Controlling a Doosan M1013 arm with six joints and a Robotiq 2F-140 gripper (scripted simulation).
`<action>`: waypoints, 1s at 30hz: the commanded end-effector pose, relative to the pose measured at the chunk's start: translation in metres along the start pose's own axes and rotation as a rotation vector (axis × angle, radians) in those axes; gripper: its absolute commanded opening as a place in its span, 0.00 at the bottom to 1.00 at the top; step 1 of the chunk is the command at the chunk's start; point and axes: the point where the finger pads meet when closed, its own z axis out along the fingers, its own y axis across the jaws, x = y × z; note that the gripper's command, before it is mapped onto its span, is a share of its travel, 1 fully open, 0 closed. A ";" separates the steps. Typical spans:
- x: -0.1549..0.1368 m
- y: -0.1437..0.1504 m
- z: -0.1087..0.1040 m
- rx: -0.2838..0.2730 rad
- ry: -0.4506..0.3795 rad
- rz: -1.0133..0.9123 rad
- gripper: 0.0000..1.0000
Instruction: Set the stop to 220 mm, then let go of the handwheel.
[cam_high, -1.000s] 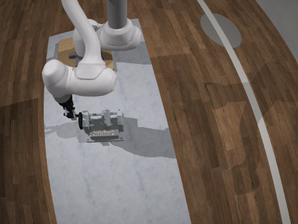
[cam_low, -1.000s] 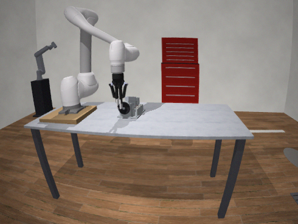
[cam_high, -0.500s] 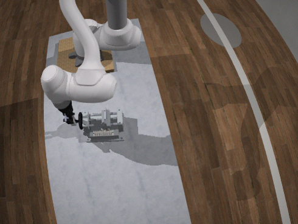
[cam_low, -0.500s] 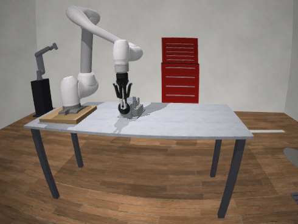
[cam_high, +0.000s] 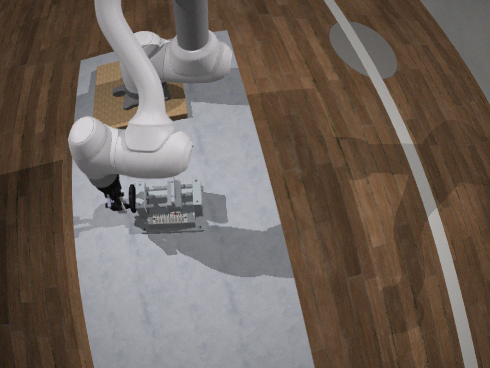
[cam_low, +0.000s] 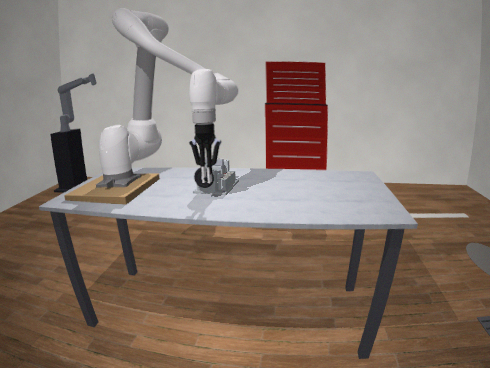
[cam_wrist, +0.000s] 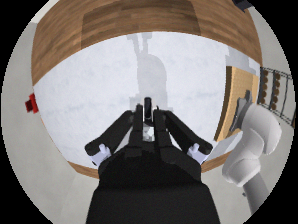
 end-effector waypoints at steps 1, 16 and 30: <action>0.000 -0.002 0.009 0.000 0.000 0.000 0.04; 0.000 0.013 0.037 0.000 0.000 0.000 0.04; 0.000 0.037 0.040 0.000 0.000 0.000 0.04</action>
